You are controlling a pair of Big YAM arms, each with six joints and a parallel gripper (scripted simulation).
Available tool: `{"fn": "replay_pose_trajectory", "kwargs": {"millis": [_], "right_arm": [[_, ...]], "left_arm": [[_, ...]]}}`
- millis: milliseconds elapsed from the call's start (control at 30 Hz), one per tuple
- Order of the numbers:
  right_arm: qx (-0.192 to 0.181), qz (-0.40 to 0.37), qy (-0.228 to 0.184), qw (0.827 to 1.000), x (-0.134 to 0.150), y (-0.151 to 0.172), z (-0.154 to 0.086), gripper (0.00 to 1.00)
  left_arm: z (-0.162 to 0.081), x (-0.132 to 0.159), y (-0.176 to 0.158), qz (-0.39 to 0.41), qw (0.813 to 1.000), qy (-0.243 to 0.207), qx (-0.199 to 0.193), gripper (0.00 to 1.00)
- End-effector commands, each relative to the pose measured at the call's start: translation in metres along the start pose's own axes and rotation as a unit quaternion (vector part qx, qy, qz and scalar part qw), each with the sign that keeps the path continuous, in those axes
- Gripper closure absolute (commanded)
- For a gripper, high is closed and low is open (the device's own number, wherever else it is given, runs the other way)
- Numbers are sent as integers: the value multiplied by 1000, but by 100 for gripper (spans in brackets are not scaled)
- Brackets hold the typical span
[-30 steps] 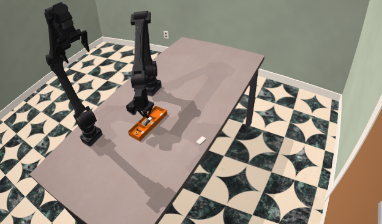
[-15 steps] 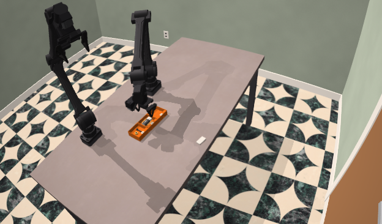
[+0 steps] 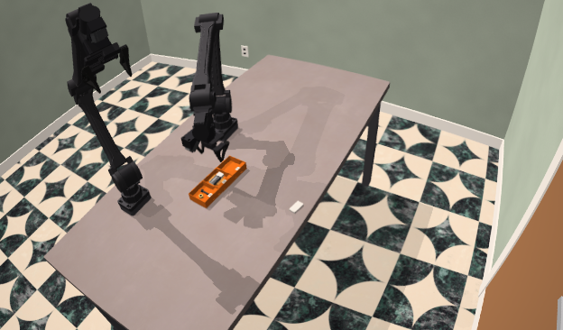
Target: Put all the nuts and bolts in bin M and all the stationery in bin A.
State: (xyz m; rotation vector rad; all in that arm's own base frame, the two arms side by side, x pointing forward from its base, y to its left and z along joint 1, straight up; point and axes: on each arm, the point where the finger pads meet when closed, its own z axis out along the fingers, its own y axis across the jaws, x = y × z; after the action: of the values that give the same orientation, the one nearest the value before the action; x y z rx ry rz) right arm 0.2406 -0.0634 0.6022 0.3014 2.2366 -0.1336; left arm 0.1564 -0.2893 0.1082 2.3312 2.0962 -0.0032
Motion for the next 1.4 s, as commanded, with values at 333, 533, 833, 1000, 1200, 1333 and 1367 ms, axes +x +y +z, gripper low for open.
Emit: {"fn": "replay_pose_trajectory", "kwargs": {"millis": [333,533,833,1000,1200,1333,1367], "right_arm": [[1,-4,1,1000,3,-2,-5,0],[1,-4,1,1000,3,-2,-5,0],[1,-4,1,1000,3,-2,-5,0],[1,-4,1,1000,3,-2,-5,0],[1,-4,1,1000,3,-2,-5,0],[1,-4,1,1000,3,-2,-5,0],[1,-4,1,1000,3,-2,-5,0]], "left_arm": [[-74,-14,7,0,1000,-20,-14,0],[-94,-13,6,0,1000,-25,-17,0],[-77,1,-4,0,1000,11,7,0],[-92,-7,4,0,1000,-11,-8,0],[-92,-7,4,0,1000,-11,-8,0],[-92,-7,4,0,1000,-11,-8,0],[-92,-7,4,0,1000,-12,-8,0]]}}
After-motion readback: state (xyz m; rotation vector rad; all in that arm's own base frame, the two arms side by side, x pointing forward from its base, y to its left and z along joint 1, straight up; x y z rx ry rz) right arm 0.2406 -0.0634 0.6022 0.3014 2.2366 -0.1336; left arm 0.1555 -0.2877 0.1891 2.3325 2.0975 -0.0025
